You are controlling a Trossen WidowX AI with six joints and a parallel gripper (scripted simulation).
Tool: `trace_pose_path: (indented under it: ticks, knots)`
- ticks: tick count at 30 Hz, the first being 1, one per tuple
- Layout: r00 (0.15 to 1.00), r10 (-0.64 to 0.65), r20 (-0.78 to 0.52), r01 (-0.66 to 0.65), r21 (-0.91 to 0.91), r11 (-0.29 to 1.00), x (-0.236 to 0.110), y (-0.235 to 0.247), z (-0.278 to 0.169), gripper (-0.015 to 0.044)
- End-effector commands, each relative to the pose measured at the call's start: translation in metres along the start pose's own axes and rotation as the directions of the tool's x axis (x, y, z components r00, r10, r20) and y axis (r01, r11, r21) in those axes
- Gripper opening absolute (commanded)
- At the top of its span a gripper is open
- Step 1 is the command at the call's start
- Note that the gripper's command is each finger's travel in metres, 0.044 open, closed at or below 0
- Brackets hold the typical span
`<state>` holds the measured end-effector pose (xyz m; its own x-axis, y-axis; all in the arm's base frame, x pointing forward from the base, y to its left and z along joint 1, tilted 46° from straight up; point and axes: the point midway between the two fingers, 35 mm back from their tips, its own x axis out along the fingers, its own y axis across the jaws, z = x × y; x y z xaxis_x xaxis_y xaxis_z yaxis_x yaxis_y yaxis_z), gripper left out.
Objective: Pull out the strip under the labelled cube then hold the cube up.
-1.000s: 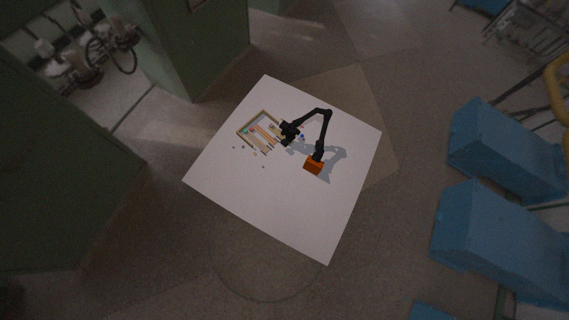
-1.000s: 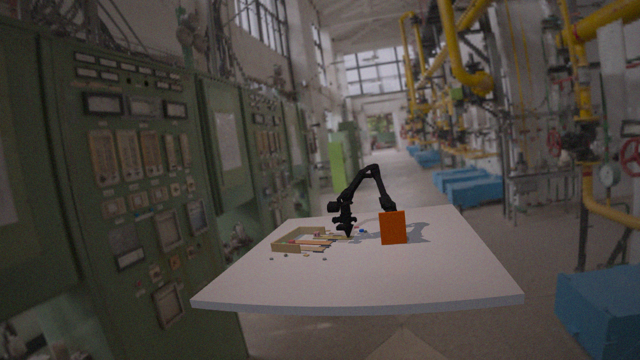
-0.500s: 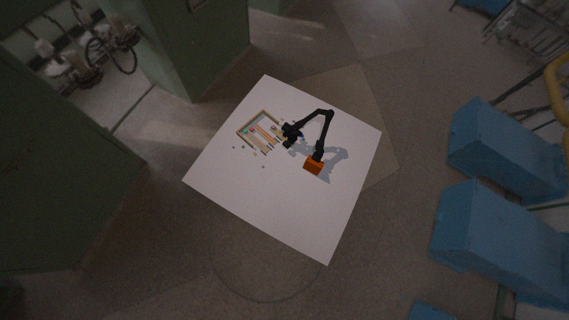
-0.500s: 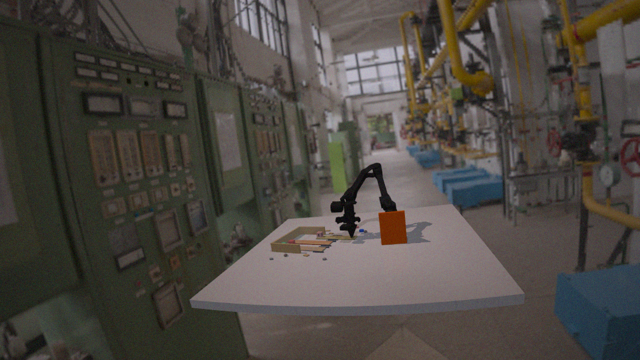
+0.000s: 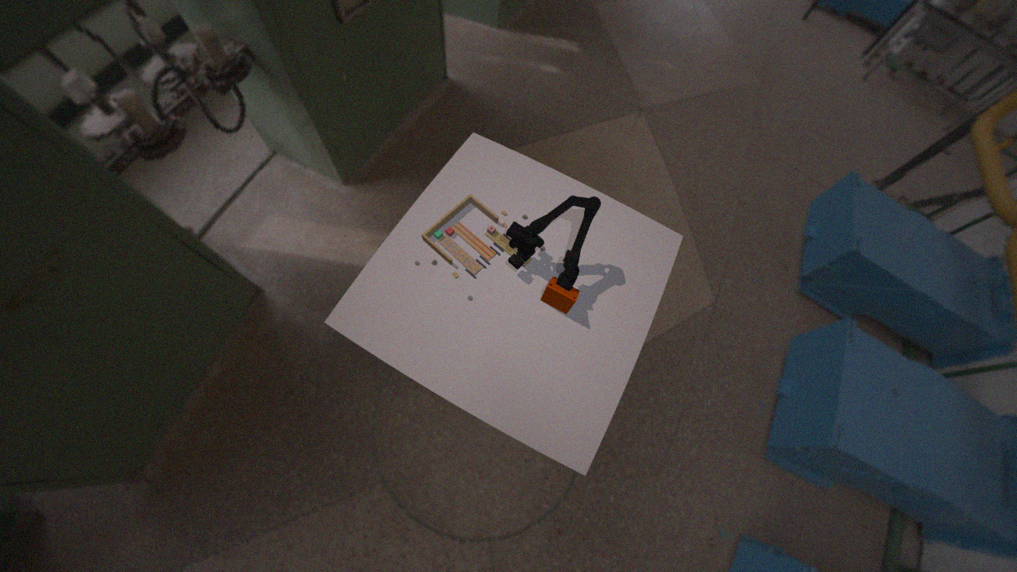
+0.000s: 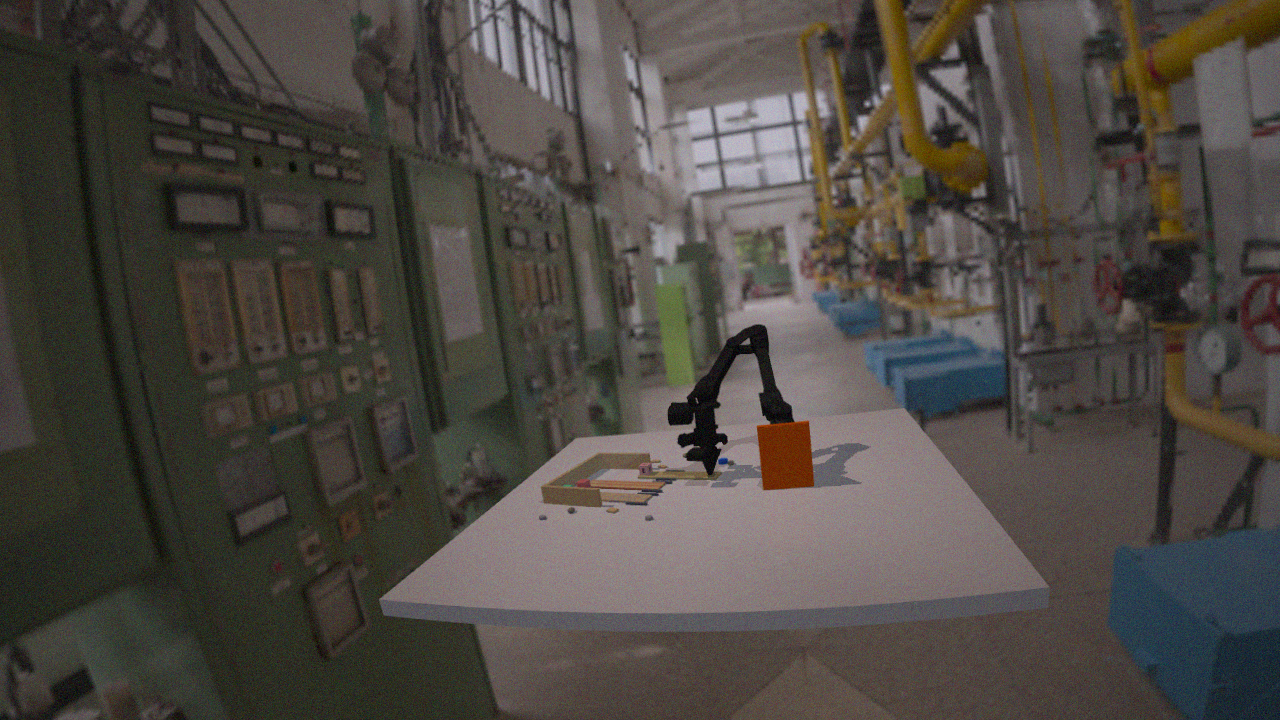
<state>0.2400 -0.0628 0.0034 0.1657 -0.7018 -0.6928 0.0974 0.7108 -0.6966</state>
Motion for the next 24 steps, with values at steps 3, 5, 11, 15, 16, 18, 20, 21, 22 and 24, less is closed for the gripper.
trace_pose_path:
  ticks: [3,5,11,15,16,18,20,21,22,24]
  knots:
    - [1.0,-0.005,-0.026,0.005,-0.01,1.0,0.004,0.0,-0.018,0.0]
    - [1.0,-0.005,-0.027,0.005,-0.01,1.0,0.004,0.0,-0.02,0.0]
    - [1.0,-0.005,-0.027,0.005,-0.01,1.0,0.004,0.0,-0.029,0.0]
    - [1.0,-0.005,-0.027,0.005,-0.01,1.0,0.003,0.0,-0.035,0.0]
    - [1.0,-0.005,-0.027,0.005,-0.01,1.0,0.003,0.0,-0.037,0.0]
    - [1.0,-0.005,-0.027,0.005,-0.01,1.0,0.003,0.0,-0.04,0.0]
    - [1.0,-0.005,-0.027,0.005,-0.01,1.0,0.003,0.0,-0.042,0.0]
    - [1.0,-0.005,-0.027,0.005,-0.01,1.0,0.003,0.0,-0.042,0.0]
    - [1.0,-0.005,-0.027,0.005,-0.01,1.0,0.003,0.0,-0.042,0.0]
    - [1.0,-0.005,-0.027,0.005,-0.01,1.0,0.003,0.0,-0.042,0.0]
